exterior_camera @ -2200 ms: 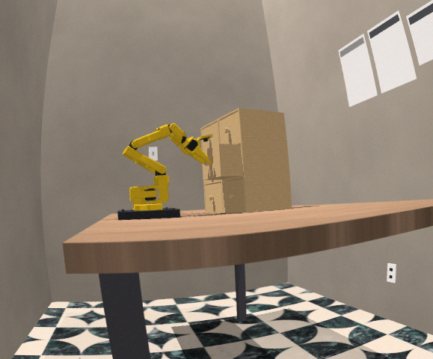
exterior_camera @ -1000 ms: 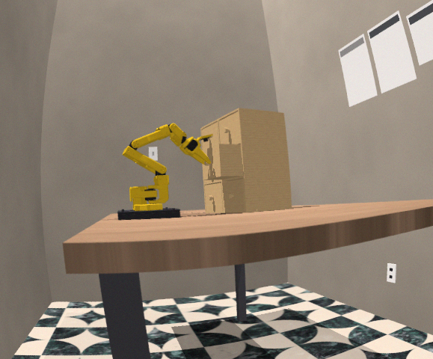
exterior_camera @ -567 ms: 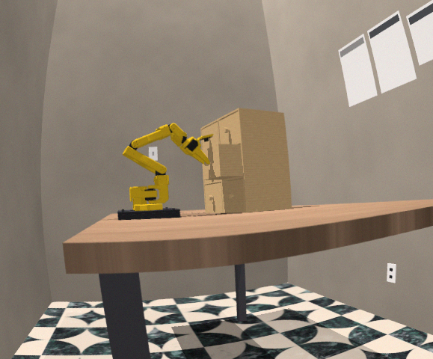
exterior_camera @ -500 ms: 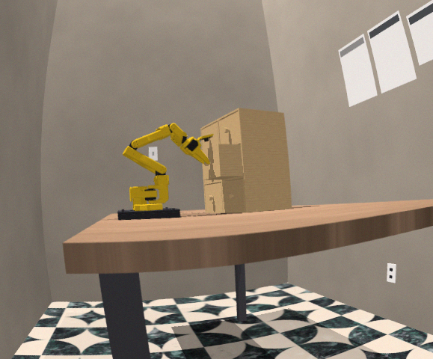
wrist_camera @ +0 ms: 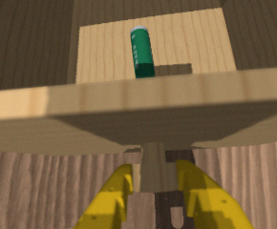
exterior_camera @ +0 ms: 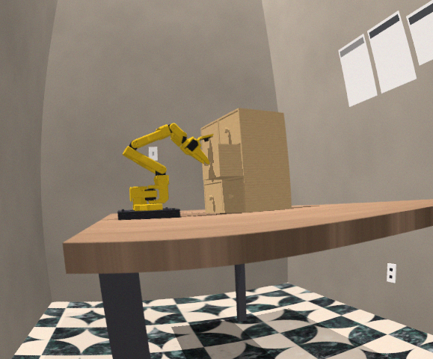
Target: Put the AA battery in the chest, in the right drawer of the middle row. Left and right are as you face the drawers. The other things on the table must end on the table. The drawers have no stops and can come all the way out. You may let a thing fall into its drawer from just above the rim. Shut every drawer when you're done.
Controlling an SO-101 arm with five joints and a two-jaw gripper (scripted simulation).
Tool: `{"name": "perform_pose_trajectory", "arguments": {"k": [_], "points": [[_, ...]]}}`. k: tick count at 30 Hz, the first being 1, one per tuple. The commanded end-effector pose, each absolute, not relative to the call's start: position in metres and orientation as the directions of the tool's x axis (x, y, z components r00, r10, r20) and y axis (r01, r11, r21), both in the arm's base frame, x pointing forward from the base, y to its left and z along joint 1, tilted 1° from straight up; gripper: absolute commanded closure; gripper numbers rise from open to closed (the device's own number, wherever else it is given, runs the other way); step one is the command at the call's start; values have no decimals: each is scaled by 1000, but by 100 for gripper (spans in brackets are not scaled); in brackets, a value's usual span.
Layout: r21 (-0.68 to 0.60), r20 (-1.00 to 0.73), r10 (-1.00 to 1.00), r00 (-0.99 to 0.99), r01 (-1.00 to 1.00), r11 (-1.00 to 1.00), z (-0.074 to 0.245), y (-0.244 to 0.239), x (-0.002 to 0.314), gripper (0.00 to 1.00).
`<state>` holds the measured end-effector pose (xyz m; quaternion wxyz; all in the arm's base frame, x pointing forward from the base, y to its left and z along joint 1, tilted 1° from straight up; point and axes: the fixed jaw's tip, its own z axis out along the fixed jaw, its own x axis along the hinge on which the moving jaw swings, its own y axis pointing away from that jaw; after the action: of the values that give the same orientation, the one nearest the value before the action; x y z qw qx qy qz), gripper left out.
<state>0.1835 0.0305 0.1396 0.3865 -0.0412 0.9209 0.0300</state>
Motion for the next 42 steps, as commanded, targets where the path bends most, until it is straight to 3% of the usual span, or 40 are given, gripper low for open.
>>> {"name": "perform_pose_trajectory", "arguments": {"k": [1, 42], "points": [[23, -713, -68, -698, -120, 992, 138, 34, 183, 100], [3, -715, -71, -696, -104, 995, 139, 30, 207, 100]]}}
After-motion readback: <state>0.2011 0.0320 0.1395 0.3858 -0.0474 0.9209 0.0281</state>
